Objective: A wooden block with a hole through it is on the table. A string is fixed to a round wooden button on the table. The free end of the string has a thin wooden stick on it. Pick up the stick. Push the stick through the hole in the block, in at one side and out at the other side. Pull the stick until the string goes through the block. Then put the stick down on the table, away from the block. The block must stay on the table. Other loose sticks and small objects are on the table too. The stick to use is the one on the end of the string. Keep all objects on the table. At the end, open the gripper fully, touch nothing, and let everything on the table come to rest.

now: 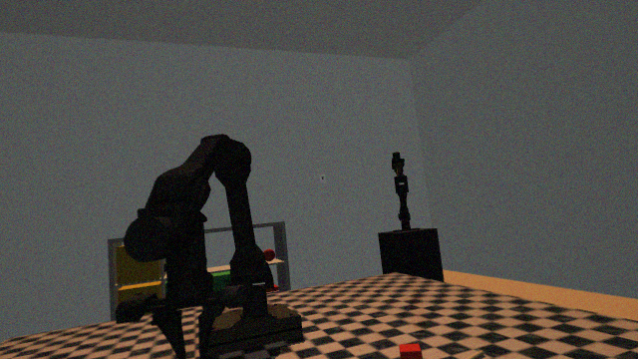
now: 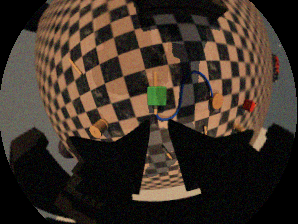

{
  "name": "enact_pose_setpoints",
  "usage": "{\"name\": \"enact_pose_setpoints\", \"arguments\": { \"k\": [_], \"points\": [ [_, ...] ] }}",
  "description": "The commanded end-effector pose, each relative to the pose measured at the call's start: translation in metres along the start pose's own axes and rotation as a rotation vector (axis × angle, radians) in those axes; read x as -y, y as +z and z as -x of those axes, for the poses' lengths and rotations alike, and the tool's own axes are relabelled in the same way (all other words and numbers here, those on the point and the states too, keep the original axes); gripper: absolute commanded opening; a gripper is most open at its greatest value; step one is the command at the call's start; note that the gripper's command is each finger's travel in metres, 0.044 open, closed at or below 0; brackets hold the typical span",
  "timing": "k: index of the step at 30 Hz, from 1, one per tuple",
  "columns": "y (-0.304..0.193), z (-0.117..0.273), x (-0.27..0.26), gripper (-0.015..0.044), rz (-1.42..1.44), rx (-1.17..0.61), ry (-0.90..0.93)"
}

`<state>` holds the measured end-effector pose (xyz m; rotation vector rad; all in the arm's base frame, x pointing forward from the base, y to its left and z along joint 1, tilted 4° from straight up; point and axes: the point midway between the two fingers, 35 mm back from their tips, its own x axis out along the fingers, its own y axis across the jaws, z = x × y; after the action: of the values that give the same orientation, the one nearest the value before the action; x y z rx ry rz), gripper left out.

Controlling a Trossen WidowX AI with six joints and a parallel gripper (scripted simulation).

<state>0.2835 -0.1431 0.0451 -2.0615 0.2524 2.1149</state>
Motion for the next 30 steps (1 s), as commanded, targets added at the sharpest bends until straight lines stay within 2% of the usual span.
{"name": "enact_pose_setpoints", "arguments": {
  "k": [1,7,23,30],
  "points": [
    [0.000,0.031,0.000,0.0120,-0.001,-0.016,0.004],
    [-0.003,0.028,-0.001,0.0120,0.066,-0.036,0.010],
    [0.027,0.026,-0.002,0.0120,1.627,-0.003,0.017],
    [0.036,0.026,-0.001,0.0120,2.017,0.005,0.011]
  ]
}}
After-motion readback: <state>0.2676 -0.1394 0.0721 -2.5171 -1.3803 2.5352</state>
